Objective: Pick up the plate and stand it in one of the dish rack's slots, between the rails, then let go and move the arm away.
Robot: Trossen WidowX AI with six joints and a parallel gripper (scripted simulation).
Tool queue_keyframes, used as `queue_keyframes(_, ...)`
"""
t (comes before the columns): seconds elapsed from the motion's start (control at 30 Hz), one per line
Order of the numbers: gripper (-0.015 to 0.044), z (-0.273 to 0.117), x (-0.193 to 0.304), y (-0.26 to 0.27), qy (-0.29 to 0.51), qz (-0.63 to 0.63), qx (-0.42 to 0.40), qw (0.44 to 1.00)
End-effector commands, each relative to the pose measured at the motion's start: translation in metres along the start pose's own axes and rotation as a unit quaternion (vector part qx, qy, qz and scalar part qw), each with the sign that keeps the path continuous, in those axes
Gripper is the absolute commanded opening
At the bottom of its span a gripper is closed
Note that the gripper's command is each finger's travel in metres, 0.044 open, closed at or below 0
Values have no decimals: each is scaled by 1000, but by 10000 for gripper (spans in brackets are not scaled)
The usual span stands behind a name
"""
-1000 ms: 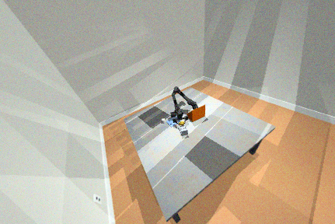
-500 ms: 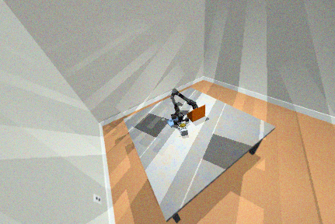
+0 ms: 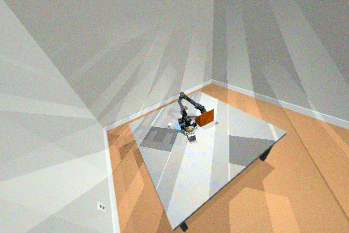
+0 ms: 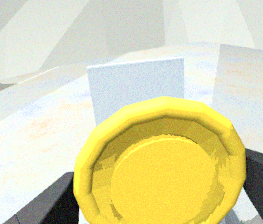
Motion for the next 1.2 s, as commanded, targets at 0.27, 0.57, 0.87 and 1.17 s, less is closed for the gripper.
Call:
queue_keyframes(0.27, 367, 0, 0, 0, 0, 0, 0, 1000)
queue_keyframes(0.57, 400, -1, -19, -2, 3, -1, -1, 1000)
queue_keyframes(0.87, 400, -10, -116, 4, -6, 1, 3, 1000)
queue_keyframes(1.17, 400, -5, -125, 5, 60, 87, -20, 994)
Point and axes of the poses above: the point midway between the two fingers, 35 mm back from their tips, its own z axis out along the fingers, its own y axis across the jaws, x = y × z, the point moved 7 cm from there along -z, back along the fingers, and after that the axes turned 7 degrees about z, right-handed, at the moved point
